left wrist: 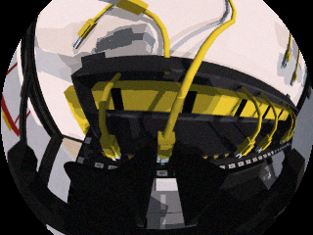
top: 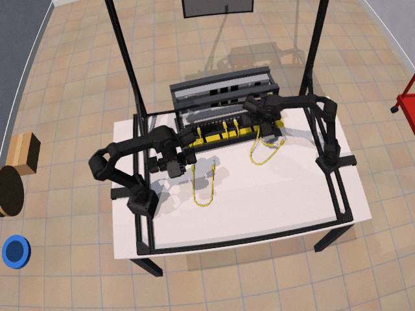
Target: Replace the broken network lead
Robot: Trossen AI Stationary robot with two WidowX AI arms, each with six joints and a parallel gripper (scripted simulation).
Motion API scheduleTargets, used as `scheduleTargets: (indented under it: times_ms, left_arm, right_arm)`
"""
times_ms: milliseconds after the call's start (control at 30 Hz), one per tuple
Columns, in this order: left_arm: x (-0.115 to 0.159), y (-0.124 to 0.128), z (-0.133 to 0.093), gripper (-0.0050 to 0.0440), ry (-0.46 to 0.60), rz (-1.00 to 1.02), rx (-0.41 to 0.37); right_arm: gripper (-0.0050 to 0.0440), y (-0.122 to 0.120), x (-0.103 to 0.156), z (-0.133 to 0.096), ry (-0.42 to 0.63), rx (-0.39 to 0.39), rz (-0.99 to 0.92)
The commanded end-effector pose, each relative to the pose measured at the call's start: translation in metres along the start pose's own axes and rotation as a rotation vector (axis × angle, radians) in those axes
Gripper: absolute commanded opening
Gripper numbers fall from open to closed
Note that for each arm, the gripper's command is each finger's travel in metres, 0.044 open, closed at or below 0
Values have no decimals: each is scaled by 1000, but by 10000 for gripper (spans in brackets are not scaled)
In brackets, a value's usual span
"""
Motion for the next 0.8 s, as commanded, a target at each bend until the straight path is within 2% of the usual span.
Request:
scheduleTargets:
  times_ms: [0, 767]
  left_arm:
    - [4, 0, 3, 54, -1, -4, -2]
    - [7, 0, 5, 54, -1, -4, -2]
  right_arm:
    - [176, 0, 0, 0, 0, 0, 0]
    - [176, 0, 0, 0, 0, 0, 0]
Point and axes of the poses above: on each arm, the point midway between the two fingers, 35 mm back from their tips, its own z axis out along the fingers, its own y axis across the jaws, x = y × z, the point moved 7 cm from there along -z, back along the fingers, and after that the axes turned 4 degrees about -z, right-handed, at the moved point
